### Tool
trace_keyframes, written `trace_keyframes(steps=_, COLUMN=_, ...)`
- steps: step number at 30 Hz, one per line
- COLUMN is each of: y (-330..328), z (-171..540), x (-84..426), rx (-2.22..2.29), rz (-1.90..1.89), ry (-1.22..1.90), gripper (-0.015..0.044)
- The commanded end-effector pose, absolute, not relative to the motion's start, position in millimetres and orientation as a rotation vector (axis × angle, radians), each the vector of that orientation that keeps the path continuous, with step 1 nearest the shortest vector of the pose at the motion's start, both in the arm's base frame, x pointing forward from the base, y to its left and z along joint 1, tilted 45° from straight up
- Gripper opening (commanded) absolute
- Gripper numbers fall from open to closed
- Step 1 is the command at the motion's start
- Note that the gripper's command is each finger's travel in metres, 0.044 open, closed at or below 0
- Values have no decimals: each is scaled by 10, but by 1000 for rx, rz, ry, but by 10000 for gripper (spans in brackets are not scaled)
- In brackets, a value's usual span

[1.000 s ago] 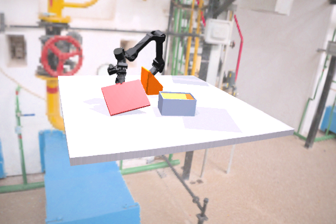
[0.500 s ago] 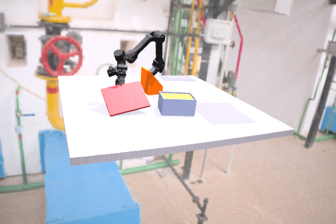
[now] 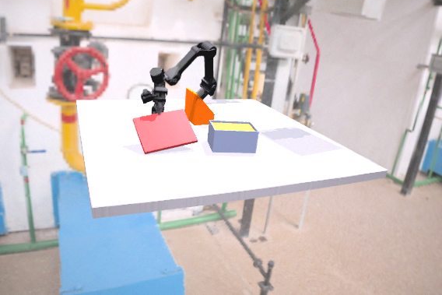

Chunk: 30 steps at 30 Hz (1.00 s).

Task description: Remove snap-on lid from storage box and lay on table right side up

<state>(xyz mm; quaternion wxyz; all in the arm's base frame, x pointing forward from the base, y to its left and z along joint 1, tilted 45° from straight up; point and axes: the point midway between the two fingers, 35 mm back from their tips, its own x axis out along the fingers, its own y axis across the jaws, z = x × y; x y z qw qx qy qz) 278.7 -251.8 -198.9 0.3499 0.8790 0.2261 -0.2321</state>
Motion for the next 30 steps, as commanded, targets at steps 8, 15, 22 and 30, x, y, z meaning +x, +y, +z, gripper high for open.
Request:
trace_keyframes(steps=8, y=-2284, z=-2169, x=2775, rx=2306, rz=-624, ry=633, gripper=0)
trace_keyframes(steps=15, y=-2245, z=-2210, x=2778, rx=2306, rz=-624, ry=633, gripper=0)
trace_keyframes(steps=22, y=-2205, z=-2250, x=2781, rx=2306, rz=-624, ry=633, gripper=0)
trace_keyframes(steps=30, y=-2160, z=-2297, x=2784, rx=2307, rz=-623, ry=633, gripper=0)
